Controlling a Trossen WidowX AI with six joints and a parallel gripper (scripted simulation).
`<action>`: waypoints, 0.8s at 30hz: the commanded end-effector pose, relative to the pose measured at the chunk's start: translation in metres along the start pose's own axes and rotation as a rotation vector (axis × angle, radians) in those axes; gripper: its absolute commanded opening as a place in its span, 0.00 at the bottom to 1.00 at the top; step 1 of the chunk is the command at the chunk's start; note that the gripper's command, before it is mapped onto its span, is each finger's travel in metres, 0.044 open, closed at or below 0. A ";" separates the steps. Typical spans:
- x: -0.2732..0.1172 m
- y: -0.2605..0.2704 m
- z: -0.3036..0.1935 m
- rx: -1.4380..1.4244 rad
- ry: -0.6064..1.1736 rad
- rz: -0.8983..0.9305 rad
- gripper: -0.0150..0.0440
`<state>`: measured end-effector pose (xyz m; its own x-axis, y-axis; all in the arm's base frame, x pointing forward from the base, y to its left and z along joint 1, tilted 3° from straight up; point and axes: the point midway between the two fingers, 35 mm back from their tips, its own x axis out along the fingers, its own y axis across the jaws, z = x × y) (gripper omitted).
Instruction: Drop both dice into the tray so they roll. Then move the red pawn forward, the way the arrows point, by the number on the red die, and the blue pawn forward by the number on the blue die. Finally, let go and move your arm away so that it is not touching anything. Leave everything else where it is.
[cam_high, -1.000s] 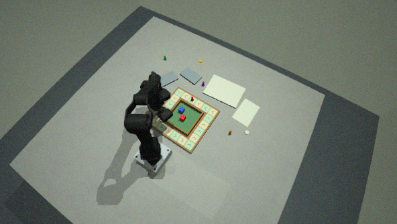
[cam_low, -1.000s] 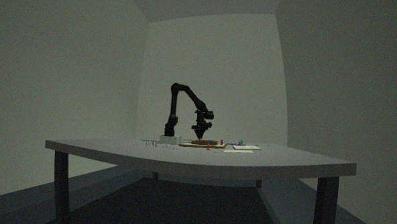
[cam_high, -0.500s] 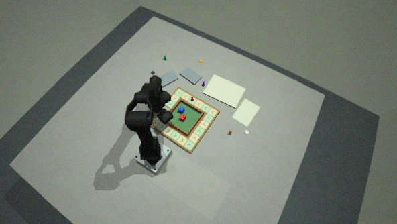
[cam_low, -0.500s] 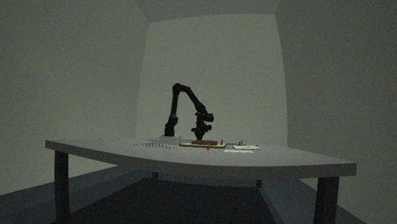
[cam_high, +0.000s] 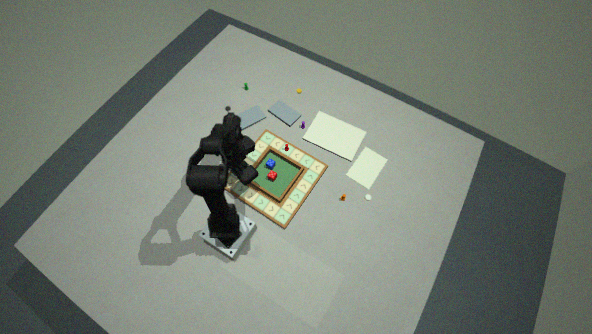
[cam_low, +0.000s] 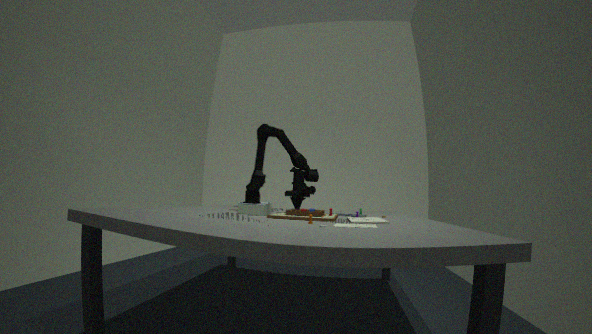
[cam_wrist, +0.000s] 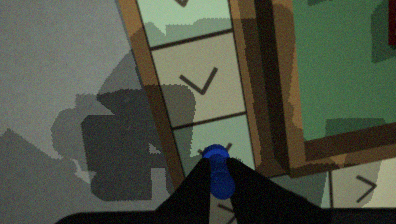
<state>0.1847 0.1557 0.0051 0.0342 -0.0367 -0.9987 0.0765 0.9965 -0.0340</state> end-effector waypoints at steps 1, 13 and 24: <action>-0.017 0.003 0.004 -0.002 -0.009 0.005 0.25; -0.090 0.001 0.005 -0.002 -0.009 0.005 0.25; -0.124 -0.007 0.001 -0.002 -0.008 0.005 0.25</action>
<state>0.1814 0.1554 0.1241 0.0423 -0.0292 -0.9987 0.0682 0.9973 -0.0263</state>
